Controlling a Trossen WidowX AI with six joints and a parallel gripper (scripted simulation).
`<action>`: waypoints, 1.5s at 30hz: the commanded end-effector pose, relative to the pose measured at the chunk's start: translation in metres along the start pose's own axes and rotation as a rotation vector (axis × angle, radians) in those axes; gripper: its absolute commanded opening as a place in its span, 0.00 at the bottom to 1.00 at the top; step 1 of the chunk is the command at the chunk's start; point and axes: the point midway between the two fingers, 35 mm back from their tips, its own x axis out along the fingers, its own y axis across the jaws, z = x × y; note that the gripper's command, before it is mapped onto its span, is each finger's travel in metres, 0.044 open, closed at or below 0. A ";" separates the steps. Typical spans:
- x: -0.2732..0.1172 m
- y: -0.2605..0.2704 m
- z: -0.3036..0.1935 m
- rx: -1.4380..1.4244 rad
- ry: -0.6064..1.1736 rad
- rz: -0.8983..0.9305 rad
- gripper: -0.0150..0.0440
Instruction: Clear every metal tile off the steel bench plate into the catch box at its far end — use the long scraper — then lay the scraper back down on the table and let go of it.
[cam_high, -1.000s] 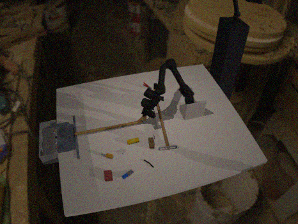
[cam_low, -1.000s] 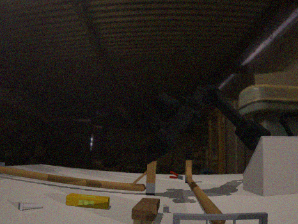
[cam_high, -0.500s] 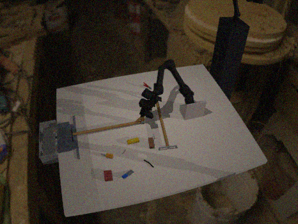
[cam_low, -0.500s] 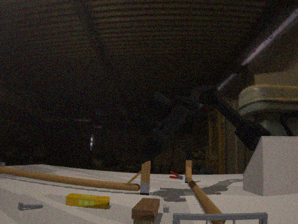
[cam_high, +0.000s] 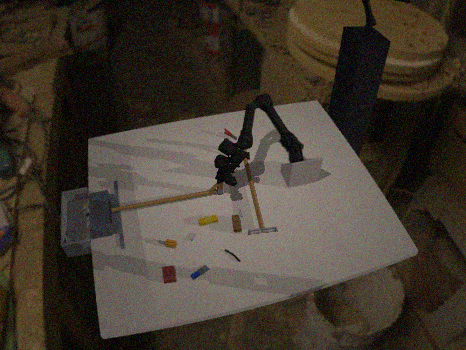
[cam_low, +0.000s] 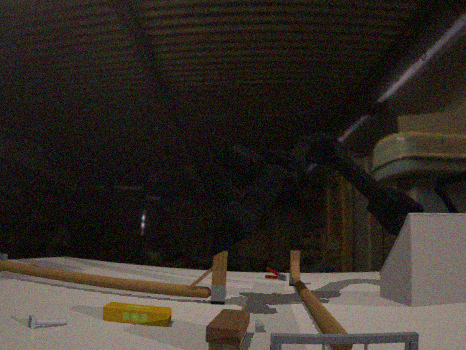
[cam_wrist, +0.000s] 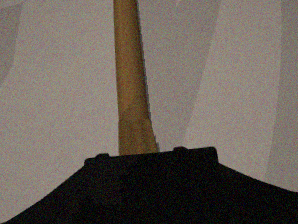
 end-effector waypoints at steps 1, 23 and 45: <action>0.001 0.000 0.007 0.002 -0.011 0.003 0.25; 0.013 0.000 0.025 0.003 -0.012 0.003 0.25; 0.026 0.000 0.044 0.004 -0.013 0.002 0.25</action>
